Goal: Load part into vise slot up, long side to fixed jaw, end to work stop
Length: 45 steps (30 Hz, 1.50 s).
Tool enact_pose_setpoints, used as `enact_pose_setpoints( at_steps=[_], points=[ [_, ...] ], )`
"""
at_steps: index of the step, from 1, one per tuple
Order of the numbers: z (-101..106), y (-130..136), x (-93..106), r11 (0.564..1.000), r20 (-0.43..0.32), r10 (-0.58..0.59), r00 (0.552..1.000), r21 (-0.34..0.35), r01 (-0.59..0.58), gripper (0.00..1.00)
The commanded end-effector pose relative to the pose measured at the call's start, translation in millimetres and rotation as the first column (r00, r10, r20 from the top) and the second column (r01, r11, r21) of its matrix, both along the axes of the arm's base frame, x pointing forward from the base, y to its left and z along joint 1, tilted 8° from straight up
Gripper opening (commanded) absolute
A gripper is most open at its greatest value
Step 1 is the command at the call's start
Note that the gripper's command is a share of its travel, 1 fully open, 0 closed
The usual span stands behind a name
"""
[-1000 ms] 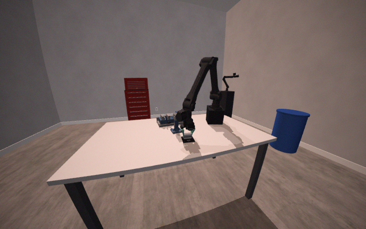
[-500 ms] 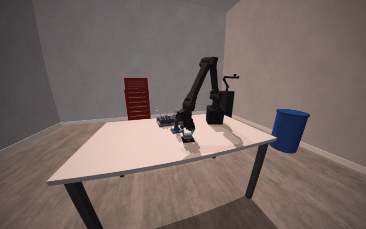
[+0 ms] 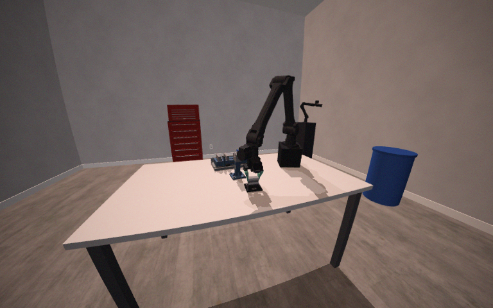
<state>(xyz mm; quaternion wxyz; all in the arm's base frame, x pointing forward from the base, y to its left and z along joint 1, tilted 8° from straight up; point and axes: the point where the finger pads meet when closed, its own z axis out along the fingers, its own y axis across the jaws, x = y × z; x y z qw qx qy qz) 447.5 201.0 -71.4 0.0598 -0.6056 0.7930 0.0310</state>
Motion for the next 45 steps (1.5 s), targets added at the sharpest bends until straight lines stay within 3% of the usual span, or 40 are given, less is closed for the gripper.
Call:
enact_pose_setpoints(
  at_steps=[1,11,17,32,34,45],
  points=[
    [26.0,-2.8,10.4,1.0,0.038,-0.004,0.999,0.012,0.004,0.0],
    [68.1,-2.2,23.4,1.0,0.069,-0.004,0.998,0.025,0.002,0.0],
    [84.3,-4.1,22.3,1.0,0.071,-0.003,0.997,0.026,0.002,0.0],
    [152.5,-12.9,16.3,1.0,0.076,-0.003,0.997,0.028,0.001,0.0],
    [152.5,-12.9,16.3,1.0,0.076,-0.003,0.997,0.028,0.001,0.0],
    [195.8,-18.8,11.8,1.0,0.078,-0.004,0.997,0.03,0.002,0.0]
  ],
)
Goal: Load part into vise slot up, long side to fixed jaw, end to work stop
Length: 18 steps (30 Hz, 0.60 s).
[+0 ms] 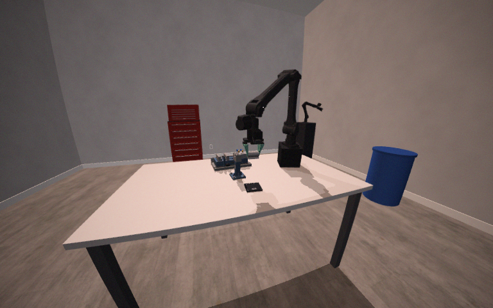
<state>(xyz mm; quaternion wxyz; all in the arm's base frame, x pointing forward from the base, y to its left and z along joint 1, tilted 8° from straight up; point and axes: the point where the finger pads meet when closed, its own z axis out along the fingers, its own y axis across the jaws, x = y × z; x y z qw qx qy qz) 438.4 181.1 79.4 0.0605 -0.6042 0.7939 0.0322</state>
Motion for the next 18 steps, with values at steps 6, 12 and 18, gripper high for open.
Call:
enact_pose_setpoints(
  at_steps=[6,12,18],
  points=[
    [55.9,-0.4,19.7,1.0,0.08,-0.001,0.997,0.027,-0.001,0.0],
    [67.3,-2.1,18.5,1.0,0.08,-0.002,0.997,0.027,0.0,0.0],
    [72.9,-2.9,17.8,1.0,0.08,-0.003,0.997,0.027,0.001,0.0]
  ],
)
